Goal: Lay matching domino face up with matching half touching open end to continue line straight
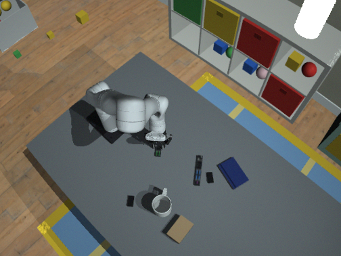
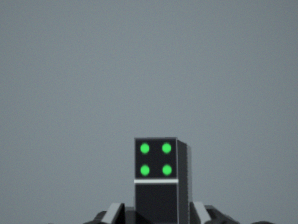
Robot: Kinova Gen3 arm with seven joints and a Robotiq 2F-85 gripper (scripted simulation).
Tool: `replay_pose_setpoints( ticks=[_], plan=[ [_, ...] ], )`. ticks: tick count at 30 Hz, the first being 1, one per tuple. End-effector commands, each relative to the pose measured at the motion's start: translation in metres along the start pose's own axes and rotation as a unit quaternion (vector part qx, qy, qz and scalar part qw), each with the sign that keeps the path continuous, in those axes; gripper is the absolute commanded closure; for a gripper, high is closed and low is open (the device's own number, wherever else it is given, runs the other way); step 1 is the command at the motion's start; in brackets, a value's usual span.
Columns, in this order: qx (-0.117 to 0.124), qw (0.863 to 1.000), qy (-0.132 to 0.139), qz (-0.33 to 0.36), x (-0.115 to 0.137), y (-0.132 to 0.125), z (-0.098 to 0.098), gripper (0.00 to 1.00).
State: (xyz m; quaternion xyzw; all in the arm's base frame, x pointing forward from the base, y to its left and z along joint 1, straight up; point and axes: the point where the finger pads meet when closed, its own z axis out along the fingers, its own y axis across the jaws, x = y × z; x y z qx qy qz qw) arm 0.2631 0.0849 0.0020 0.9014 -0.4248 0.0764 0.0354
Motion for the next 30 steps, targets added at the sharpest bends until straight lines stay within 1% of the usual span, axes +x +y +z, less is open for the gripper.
replay_pose_setpoints(
  ticks=[1, 16, 26, 30],
  plan=[
    [0.000, 1.000, 0.002, -0.001, 0.000, 0.000, 0.001, 0.53],
    [-0.003, 1.000, 0.001, -0.001, 0.001, 0.003, -0.002, 0.53],
    [-0.001, 1.000, 0.001, 0.001, 0.004, -0.001, -0.023, 0.53],
    [-0.001, 1.000, 0.001, 0.000, 0.005, 0.000, -0.028, 0.53]
  ],
)
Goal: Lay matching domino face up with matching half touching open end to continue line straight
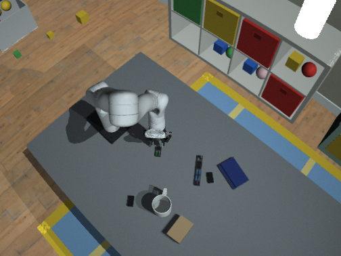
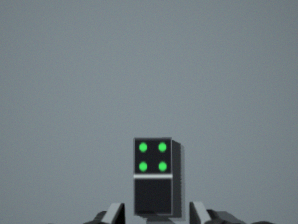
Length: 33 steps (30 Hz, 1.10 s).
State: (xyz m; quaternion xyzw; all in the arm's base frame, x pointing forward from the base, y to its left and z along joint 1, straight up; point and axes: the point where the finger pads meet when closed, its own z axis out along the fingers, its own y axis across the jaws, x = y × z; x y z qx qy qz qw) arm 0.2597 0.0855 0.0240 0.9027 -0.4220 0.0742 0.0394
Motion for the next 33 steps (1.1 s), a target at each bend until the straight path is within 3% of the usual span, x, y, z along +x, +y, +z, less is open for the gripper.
replay_pose_setpoints(
  ticks=[1, 20, 33],
  plan=[
    [0.003, 1.000, 0.001, 0.004, 0.004, -0.002, -0.006, 0.53],
    [0.003, 1.000, -0.004, 0.004, 0.004, -0.002, -0.009, 0.53],
    [0.005, 1.000, -0.027, 0.005, 0.006, -0.004, -0.020, 0.53]
  ],
)
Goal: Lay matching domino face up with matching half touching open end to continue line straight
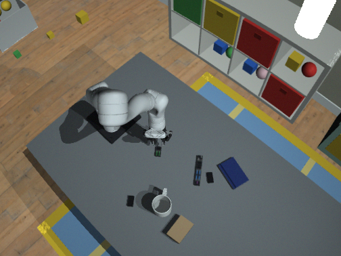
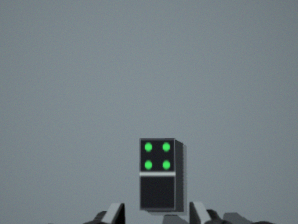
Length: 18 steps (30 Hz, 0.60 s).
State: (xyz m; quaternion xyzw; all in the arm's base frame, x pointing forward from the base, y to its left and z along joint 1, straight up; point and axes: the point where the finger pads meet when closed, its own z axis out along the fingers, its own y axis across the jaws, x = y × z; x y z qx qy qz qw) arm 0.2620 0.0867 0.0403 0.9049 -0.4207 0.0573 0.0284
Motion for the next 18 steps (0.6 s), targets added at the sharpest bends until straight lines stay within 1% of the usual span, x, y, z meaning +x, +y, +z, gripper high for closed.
replay_pose_setpoints(
  ticks=[1, 4, 18],
  plan=[
    [0.002, 1.000, -0.010, 0.006, 0.003, -0.002, -0.005, 0.53],
    [0.003, 1.000, -0.012, 0.006, 0.003, -0.002, -0.006, 0.53],
    [0.003, 0.999, -0.047, 0.006, 0.005, -0.002, -0.023, 0.53]
  ],
)
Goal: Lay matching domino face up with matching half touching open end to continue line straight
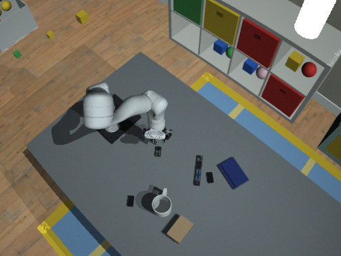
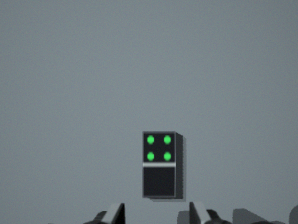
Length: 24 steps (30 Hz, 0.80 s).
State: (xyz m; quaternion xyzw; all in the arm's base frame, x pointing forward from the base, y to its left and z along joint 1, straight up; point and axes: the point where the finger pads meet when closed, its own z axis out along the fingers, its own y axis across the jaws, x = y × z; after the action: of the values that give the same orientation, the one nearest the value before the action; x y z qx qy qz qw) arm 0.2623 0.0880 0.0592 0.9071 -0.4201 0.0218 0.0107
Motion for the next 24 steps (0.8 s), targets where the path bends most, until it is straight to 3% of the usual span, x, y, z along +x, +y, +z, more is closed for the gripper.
replay_pose_setpoints(
  ticks=[1, 24],
  plan=[
    [0.002, 1.000, -0.010, 0.008, 0.0037, -0.0012, -0.0050, 0.53],
    [0.001, 1.000, -0.026, 0.007, 0.0035, 0.0010, -0.0119, 0.53]
  ],
)
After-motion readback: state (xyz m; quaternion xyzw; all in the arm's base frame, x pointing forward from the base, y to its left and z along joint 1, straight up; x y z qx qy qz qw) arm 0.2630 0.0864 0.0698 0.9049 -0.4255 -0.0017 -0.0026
